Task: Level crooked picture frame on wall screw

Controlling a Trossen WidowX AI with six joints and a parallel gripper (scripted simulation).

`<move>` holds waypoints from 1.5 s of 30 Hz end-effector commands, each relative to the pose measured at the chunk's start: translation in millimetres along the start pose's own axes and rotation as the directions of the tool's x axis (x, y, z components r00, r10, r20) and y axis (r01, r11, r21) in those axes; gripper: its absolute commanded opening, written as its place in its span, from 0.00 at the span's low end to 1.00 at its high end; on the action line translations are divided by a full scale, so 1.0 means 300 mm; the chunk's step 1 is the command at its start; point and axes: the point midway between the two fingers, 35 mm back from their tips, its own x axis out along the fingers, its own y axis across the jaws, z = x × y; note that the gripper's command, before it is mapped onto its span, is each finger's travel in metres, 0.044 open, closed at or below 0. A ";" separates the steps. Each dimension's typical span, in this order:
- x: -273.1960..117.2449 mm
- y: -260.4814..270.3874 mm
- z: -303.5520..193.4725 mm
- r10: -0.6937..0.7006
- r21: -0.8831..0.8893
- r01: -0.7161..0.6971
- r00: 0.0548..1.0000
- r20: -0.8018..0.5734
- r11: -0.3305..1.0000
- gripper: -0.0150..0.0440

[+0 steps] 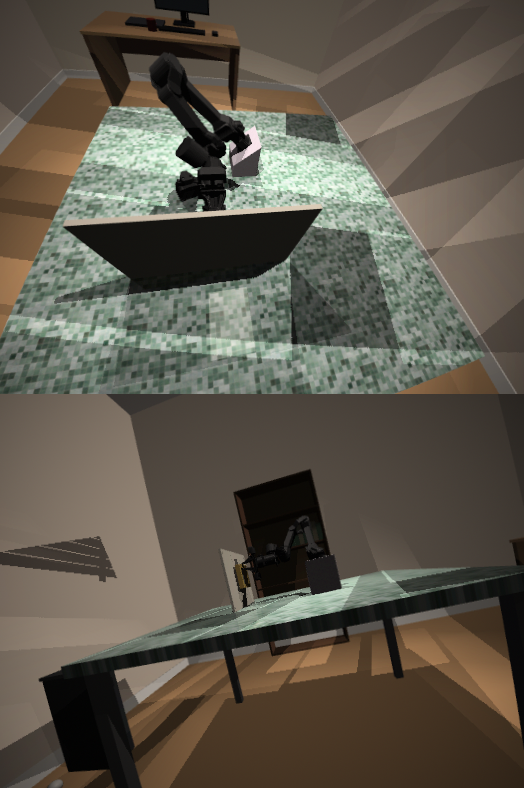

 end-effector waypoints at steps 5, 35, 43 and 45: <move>0.000 0.000 0.000 0.000 -0.005 0.000 1.000 0.000 1.000 0.69; -0.399 0.169 -0.020 -0.005 -0.168 0.005 1.000 -0.003 0.986 0.69; -0.412 0.173 -0.033 -0.007 -0.167 0.005 1.000 -0.014 0.986 0.69; -0.421 0.187 -0.024 -0.005 -0.173 0.004 1.000 -0.005 0.985 0.69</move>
